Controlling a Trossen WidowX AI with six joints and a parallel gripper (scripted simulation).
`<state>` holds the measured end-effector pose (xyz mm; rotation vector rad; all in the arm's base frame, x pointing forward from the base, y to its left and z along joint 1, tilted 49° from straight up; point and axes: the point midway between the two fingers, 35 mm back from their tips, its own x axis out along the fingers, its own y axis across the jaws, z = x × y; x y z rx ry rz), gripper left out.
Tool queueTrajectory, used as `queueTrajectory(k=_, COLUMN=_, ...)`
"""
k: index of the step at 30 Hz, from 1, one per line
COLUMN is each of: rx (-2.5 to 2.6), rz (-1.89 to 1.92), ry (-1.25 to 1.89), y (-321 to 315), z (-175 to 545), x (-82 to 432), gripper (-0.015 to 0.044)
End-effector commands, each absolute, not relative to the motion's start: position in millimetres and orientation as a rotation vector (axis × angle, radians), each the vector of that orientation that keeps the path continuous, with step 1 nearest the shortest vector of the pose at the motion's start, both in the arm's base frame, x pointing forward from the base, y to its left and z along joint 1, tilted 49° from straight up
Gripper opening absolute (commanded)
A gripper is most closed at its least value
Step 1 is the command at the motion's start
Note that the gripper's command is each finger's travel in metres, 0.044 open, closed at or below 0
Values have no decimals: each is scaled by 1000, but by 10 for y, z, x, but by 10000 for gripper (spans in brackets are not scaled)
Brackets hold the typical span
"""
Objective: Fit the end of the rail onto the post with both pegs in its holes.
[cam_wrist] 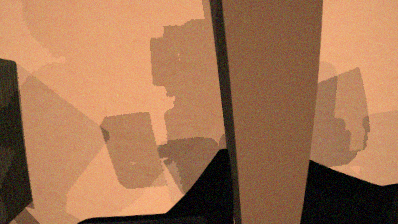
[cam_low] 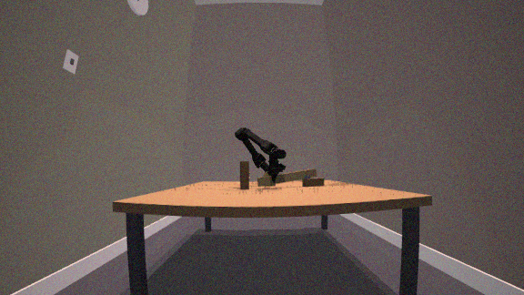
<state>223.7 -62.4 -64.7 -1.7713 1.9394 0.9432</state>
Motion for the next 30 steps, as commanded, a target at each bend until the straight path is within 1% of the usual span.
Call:
queueTrajectory(k=1, rx=-1764, rz=950, ry=1923, y=-575, z=-625, x=2259, gripper=0)
queueTrajectory(k=30, rx=-1764, rz=951, ry=1922, y=-467, z=-530, x=2288, gripper=0)
